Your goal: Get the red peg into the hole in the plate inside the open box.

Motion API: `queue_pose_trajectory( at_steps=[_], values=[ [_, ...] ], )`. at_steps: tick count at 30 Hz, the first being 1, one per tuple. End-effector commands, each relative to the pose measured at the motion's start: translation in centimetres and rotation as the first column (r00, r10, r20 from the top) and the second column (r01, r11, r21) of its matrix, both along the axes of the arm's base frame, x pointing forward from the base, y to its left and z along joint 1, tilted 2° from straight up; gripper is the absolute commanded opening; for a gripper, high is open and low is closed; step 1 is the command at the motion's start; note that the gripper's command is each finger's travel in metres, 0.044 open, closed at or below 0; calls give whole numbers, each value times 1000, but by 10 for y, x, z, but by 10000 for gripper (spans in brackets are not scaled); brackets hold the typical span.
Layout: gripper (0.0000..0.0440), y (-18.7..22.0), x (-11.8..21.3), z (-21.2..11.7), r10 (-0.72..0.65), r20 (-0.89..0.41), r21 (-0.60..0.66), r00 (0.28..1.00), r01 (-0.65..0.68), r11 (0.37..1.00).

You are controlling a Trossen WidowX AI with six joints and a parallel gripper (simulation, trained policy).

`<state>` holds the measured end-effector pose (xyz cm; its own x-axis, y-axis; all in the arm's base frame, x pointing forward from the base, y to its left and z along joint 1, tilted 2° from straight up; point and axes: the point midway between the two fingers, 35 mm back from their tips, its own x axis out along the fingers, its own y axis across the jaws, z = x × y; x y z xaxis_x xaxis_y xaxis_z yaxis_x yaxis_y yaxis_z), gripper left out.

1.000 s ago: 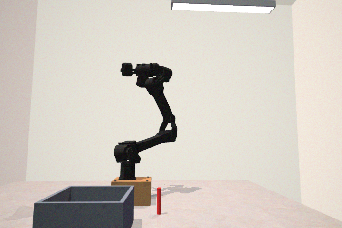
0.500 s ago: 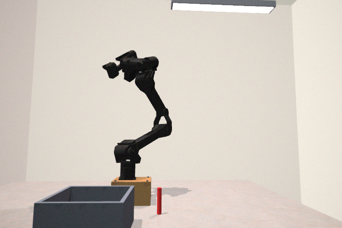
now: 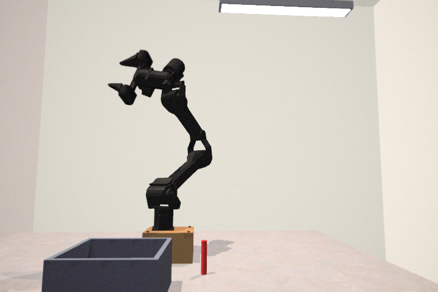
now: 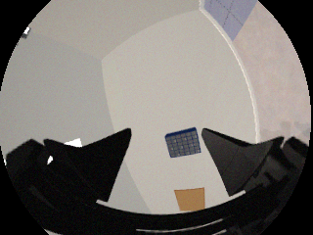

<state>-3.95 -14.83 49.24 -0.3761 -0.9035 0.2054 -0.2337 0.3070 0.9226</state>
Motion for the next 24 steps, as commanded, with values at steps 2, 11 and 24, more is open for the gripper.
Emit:
queue_pose_trajectory(
  at_steps=[2,11,24],
  values=[
    [440,-18,31,-12,56,-148,82,987,-44,996],
    [440,-39,87,-38,197,-386,227,901,-114,967],
    [440,-50,163,-86,429,-636,426,641,-173,888]
  ],
)
